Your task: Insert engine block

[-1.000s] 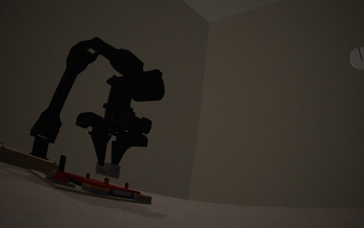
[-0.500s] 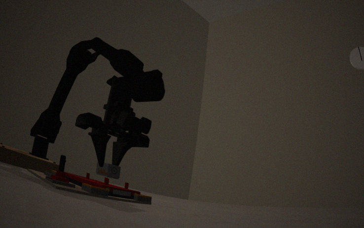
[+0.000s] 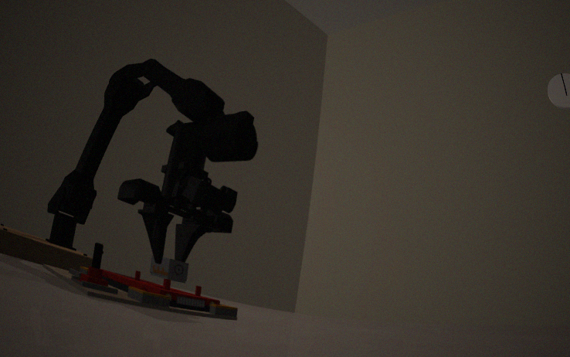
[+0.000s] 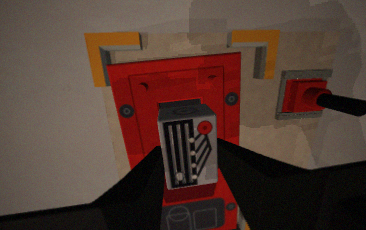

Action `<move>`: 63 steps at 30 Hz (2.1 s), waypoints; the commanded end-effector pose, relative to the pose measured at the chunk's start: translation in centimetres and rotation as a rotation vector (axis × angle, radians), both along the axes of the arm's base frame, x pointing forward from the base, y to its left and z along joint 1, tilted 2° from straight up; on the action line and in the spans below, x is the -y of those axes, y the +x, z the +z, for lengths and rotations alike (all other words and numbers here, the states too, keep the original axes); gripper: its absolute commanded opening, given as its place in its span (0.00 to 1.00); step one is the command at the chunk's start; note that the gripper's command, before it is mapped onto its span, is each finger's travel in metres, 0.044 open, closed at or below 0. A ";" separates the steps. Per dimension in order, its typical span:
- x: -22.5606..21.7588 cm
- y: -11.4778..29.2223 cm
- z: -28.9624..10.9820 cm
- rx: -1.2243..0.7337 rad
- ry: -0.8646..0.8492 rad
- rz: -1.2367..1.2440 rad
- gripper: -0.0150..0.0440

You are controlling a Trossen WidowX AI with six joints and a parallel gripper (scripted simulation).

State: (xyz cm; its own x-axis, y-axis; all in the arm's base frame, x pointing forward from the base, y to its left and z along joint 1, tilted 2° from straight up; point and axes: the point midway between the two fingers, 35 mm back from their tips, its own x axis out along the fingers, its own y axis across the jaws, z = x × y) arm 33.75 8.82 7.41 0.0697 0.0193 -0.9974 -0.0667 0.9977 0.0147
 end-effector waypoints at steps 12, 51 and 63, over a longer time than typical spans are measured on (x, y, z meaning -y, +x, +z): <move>0.1 0.1 -0.3 0.002 -0.005 0.008 0.52; 0.0 0.1 -1.2 0.002 -0.005 -0.003 0.52; 0.0 0.1 -1.5 0.002 -0.005 -0.001 0.52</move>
